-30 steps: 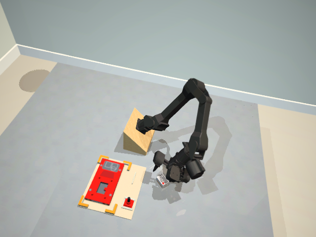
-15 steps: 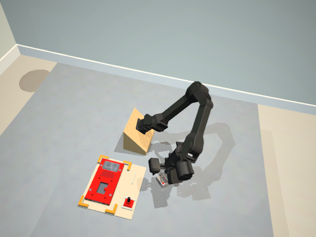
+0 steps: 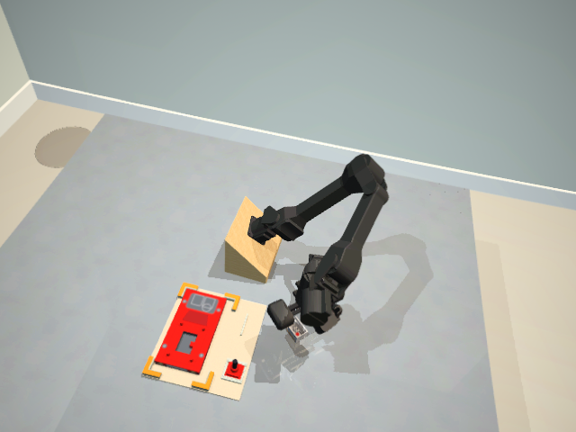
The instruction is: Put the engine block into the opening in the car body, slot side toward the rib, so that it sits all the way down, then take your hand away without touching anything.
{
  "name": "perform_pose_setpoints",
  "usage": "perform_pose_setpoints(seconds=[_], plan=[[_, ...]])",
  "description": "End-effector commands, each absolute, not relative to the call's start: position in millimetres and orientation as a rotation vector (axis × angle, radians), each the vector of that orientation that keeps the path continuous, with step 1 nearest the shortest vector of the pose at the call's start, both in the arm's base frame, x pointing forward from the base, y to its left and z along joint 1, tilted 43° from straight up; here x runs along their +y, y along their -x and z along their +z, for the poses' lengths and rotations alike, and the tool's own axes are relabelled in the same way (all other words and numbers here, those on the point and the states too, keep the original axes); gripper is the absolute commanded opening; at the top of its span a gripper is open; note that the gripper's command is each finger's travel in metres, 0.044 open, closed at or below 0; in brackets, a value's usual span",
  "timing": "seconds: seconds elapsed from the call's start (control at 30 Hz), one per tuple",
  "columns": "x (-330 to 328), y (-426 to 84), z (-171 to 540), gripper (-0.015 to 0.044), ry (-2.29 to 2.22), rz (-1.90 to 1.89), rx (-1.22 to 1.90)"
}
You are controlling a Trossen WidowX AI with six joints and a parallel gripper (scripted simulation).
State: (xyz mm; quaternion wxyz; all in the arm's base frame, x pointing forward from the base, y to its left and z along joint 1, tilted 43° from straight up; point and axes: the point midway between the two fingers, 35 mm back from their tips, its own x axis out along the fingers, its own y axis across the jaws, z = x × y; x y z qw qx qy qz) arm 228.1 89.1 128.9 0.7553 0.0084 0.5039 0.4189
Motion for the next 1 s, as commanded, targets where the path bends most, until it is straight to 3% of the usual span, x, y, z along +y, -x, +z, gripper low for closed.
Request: perform_pose_setpoints(seconds=[0.0, 0.97], plan=[[87.8, -229.5, 132.8, 0.0440, 0.001, 0.966, 1.048], [105.8, -241.7, 99.4, 0.0440, 0.001, 0.966, 1.047]])
